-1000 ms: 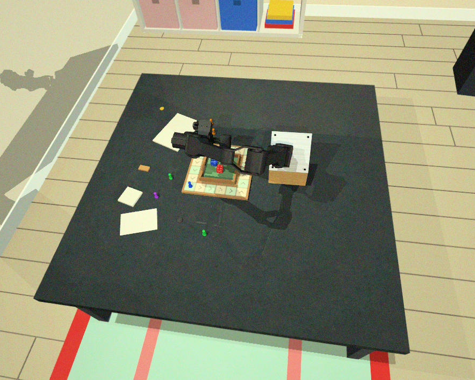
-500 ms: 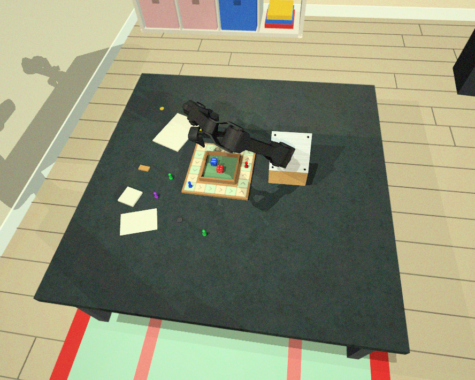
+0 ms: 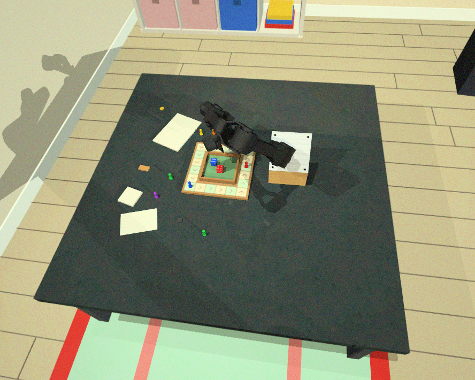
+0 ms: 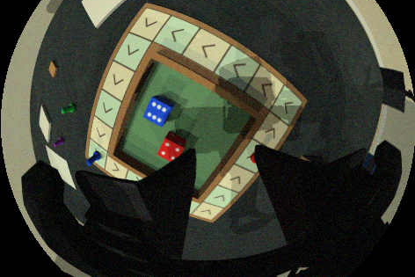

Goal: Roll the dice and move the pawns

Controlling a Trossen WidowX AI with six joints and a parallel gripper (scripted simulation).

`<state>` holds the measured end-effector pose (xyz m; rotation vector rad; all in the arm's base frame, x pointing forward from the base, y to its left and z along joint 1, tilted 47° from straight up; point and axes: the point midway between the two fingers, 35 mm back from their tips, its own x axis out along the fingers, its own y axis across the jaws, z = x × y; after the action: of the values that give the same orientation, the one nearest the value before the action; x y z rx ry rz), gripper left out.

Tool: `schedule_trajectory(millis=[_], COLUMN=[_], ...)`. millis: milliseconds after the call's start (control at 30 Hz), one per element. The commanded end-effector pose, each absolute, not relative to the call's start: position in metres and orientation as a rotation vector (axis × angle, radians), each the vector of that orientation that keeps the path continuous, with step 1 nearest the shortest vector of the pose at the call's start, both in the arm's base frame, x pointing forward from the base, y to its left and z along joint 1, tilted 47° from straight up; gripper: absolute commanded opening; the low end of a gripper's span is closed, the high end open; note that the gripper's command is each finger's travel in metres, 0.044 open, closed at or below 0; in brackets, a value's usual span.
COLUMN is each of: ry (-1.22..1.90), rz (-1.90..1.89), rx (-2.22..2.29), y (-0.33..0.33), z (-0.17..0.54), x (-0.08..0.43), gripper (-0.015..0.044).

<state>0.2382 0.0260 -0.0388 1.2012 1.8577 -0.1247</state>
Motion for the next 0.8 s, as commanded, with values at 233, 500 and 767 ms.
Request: schedule_trajectory(millis=[233,500,767], ry=[1.669,1.669,1.669], rz=[0.512,0.512,0.513], rx=[0.747,0.747,0.748], y=[0.037,0.037,0.048], z=[-0.042,-0.042,-0.053], x=[0.153,0.153,0.152], gripper=[0.02,0.02,0.02])
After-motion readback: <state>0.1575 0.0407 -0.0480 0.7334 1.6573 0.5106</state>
